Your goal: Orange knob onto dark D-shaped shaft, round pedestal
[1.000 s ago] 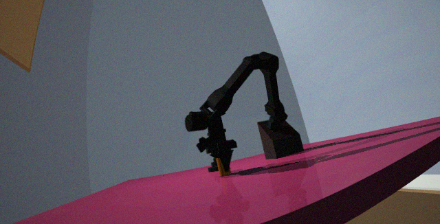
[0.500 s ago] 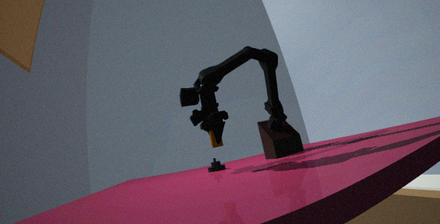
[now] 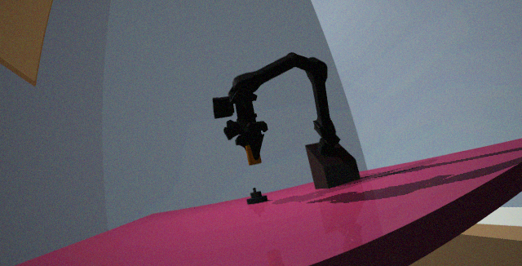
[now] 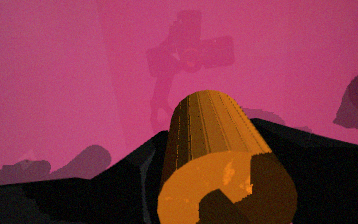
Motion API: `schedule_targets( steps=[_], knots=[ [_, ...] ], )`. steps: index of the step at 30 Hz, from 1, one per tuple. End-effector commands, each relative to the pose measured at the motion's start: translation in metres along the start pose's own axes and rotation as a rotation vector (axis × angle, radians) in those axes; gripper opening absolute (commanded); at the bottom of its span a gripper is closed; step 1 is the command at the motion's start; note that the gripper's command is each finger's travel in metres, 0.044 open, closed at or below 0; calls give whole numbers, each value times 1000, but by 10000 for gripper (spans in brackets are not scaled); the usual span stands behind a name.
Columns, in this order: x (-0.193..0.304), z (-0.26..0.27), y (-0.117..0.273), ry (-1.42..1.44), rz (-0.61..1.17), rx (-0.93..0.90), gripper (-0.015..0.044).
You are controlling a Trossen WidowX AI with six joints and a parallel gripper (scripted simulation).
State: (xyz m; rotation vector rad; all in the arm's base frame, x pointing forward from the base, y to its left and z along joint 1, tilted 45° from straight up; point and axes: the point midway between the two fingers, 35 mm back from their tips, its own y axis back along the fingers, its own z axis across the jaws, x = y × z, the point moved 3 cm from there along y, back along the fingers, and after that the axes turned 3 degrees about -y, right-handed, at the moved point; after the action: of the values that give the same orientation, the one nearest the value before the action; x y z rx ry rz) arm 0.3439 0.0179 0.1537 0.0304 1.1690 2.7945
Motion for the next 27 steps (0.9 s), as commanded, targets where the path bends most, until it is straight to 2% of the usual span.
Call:
schedule_targets(
  steps=[1, 27],
  knots=[
    [-2, -13, -2, -5, 1, 7, 0],
    [-6, -96, -16, -32, 6, 29, 0]
  ],
)
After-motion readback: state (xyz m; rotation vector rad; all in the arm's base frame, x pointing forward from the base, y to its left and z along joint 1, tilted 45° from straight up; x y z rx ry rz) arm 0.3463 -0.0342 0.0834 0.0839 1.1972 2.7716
